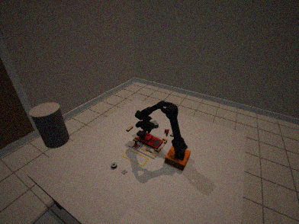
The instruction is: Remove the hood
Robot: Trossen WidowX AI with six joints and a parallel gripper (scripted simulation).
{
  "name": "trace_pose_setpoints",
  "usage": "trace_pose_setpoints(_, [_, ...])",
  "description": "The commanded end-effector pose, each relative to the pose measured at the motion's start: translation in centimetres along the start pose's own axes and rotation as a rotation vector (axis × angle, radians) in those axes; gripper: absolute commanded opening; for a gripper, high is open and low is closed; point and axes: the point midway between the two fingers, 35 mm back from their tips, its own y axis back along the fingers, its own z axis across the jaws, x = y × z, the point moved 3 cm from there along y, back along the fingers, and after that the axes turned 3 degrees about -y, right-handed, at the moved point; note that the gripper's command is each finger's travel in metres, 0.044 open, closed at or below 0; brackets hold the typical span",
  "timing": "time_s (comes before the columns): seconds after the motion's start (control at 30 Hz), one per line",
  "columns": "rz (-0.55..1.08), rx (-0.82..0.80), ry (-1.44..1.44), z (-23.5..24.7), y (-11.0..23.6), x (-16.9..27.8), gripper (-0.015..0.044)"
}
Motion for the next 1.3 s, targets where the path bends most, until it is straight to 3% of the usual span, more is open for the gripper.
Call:
trace_pose_setpoints(0.0, [-0.001,0.0,0.0,0.0,0.0,0.0,0.0355])
trace_pose_setpoints(0.3, [-0.001,0.0,0.0,0.0,0.0,0.0,0.0295])
trace_pose_setpoints(0.67, [-0.001,0.0,0.0,0.0,0.6,0.0,0.0006])
trace_pose_setpoints(1.27, [-0.001,-0.001,0.0,0.0,1.8,-0.1,0.0])
